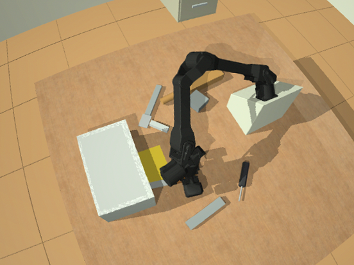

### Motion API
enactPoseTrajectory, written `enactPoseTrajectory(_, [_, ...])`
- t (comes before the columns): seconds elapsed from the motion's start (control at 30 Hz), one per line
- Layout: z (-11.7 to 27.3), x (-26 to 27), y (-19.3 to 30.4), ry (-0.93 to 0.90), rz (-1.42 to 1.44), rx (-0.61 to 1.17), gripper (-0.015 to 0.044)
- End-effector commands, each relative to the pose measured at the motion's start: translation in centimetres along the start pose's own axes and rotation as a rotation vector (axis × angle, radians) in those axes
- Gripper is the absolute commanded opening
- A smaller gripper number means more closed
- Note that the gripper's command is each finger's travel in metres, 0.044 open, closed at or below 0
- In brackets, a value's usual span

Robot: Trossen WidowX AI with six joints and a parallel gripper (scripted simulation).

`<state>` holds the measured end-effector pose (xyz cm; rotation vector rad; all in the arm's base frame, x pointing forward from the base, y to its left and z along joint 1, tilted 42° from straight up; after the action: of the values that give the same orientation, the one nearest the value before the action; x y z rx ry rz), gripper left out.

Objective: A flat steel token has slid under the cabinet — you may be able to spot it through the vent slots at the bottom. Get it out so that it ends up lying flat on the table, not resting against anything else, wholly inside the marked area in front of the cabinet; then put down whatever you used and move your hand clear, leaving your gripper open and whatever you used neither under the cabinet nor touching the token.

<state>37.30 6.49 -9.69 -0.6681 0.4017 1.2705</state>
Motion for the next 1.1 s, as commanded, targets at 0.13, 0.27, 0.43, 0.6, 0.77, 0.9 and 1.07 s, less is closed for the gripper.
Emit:
enactPoseTrajectory(0.13, [0.0, 0.1, -1.0, -0.001, 0.003, -0.001, 0.0])
enactPoseTrajectory(0.27, [0.0, 0.1, -1.4, -0.001, 0.003, -0.001, 0.0])
enactPoseTrajectory(0.43, [0.0, 0.2, -1.9, -0.001, 0.003, -0.001, 0.0])
enactPoseTrajectory(0.6, [0.0, 0.2, -2.4, -0.001, 0.002, -0.001, 0.0])
enactPoseTrajectory(0.77, [0.0, 0.3, -2.9, -0.001, 0.002, -0.002, 0.0])
enactPoseTrajectory(0.9, [0.0, 0.3, -3.2, -0.001, 0.002, -0.002, 0.0])
enactPoseTrajectory(1.07, [0.0, 0.3, -3.7, -0.001, 0.002, -0.002, 0.0])
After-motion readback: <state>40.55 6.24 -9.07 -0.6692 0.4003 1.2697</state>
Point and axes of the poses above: the point midway between the two fingers, 35 mm back from their tips, its own z axis back along the fingers, its own x axis across the jaws, y = z × x, the point moved 10 cm from there along z, back along the fingers, and after that the axes turned 6 degrees about -z, right-handed, at the moved point
